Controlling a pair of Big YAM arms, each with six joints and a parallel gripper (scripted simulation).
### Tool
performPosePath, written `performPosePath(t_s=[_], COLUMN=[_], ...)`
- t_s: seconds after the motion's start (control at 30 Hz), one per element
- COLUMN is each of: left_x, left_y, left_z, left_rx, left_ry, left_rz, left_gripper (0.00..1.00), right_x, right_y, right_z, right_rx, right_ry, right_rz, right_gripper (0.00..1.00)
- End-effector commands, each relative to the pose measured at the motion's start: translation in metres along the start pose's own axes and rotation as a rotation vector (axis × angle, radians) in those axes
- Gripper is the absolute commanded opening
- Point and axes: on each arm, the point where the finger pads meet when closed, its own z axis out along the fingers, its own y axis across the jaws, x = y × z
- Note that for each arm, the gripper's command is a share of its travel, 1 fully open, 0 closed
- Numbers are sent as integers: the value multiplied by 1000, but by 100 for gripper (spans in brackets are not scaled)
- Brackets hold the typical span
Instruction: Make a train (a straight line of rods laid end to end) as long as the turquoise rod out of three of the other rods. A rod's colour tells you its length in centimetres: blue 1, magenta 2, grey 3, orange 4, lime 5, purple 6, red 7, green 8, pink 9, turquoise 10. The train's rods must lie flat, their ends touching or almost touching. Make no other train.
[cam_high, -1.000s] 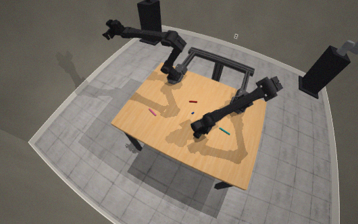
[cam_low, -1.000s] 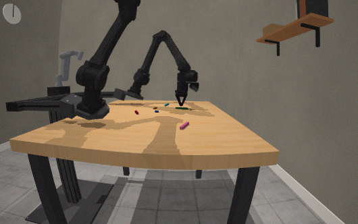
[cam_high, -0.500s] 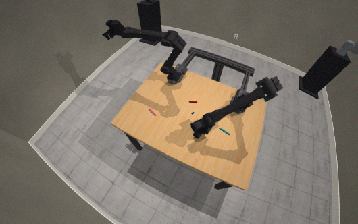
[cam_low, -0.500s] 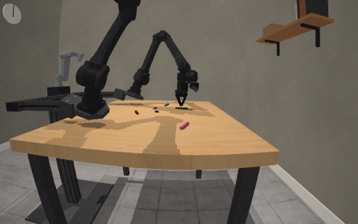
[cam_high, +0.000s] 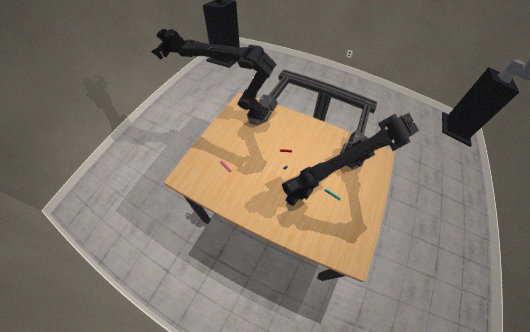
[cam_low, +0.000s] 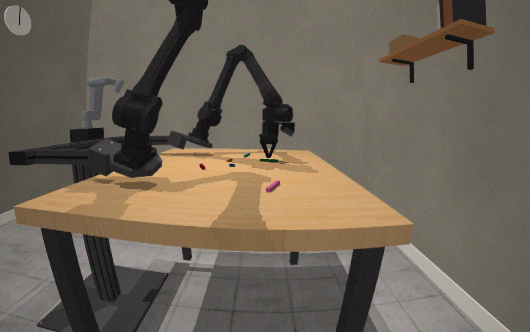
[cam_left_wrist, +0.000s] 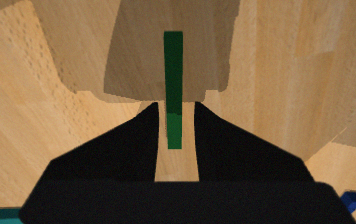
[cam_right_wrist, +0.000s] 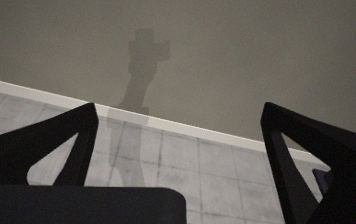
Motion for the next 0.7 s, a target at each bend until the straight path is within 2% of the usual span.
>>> performPosePath(t_s=[0.0,0.67], left_x=[2,2], left_y=[4,4], left_z=[14,26], left_rx=[-7,-7], left_ry=[16,17], left_rz=[0,-2], left_gripper=[23,23], right_x=[-46,-46], right_y=[-10,-10], right_z=[3,3], right_rx=[23,23], right_ry=[-87,-87], right_rz=[12,12], right_gripper=[100,100])
